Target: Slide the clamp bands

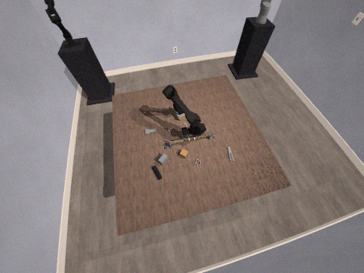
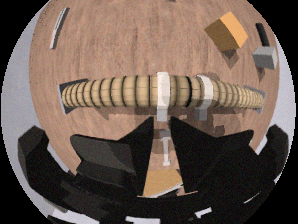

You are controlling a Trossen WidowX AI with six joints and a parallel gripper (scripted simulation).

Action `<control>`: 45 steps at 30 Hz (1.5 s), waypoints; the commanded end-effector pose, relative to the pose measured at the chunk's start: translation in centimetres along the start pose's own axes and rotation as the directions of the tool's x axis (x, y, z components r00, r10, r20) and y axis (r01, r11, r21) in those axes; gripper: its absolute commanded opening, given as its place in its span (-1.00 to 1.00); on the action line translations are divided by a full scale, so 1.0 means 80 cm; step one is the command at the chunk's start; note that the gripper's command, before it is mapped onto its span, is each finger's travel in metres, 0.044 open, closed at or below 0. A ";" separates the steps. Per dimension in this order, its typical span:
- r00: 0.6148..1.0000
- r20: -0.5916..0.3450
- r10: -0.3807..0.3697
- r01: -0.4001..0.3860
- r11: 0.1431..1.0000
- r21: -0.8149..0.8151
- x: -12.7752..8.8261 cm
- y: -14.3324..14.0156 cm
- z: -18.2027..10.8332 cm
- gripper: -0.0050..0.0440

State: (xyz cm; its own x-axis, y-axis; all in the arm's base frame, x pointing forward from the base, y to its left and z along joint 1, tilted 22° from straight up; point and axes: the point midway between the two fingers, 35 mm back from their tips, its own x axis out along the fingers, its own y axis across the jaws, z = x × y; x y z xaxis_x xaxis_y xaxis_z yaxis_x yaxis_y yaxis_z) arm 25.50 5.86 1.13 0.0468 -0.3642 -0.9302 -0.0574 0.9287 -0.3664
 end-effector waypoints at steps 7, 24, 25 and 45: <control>1.000 0.012 0.006 -0.006 1.000 0.005 -0.060 0.001 0.002 -0.43; 1.000 0.006 0.001 -0.001 1.000 -0.001 -0.056 0.001 0.001 0.45; 1.000 0.006 0.001 -0.001 1.000 -0.001 -0.056 0.001 0.001 0.55; 1.000 0.006 0.001 -0.001 1.000 -0.001 -0.057 0.001 0.001 1.00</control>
State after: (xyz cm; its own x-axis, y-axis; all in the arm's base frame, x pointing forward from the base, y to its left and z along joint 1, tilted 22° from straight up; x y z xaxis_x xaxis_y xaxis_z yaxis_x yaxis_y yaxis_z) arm 25.35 7.60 5.31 0.0531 -0.3629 -0.9303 -0.0581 0.9289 -0.3657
